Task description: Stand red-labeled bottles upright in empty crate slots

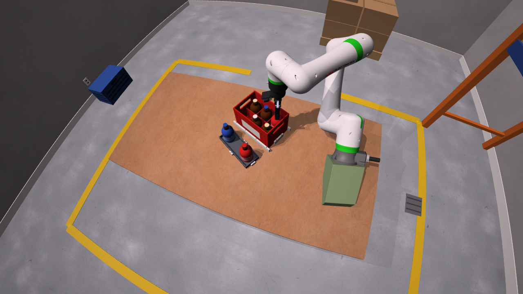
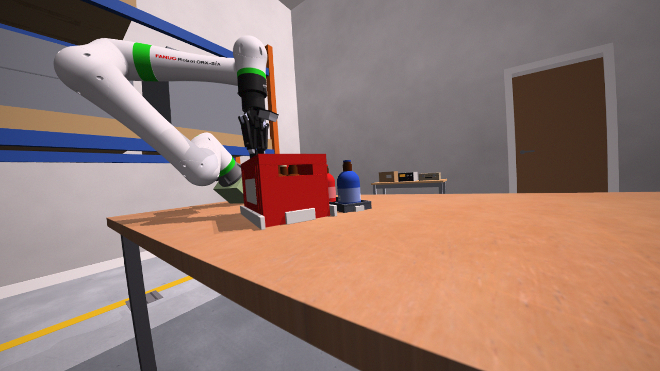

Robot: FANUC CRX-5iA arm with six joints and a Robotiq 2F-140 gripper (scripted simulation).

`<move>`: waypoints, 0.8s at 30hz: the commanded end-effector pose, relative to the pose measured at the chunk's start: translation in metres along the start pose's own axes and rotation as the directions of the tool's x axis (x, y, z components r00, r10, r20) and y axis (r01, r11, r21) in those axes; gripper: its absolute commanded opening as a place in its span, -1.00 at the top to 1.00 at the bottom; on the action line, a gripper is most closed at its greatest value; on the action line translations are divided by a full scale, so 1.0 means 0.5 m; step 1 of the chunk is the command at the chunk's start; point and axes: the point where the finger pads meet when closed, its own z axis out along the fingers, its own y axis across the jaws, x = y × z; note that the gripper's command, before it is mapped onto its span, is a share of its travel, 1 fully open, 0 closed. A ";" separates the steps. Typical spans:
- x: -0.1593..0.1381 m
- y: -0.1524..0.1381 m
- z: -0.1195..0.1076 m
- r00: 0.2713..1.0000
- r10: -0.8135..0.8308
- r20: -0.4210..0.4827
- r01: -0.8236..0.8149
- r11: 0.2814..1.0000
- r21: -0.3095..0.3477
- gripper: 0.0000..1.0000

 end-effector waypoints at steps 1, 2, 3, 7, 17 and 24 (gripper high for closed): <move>0.001 0.000 -0.001 1.000 0.000 -0.002 0.000 1.000 0.000 0.80; 0.001 0.000 -0.001 1.000 0.000 -0.002 0.000 1.000 0.000 0.80; 0.001 0.000 -0.001 1.000 0.000 -0.002 0.000 1.000 0.000 0.80; 0.001 0.000 -0.001 1.000 0.000 -0.002 0.000 1.000 0.000 0.80; 0.001 0.000 0.002 1.000 0.000 -0.002 0.000 1.000 0.000 0.80; 0.001 0.000 0.006 1.000 0.000 -0.002 0.000 1.000 0.000 0.80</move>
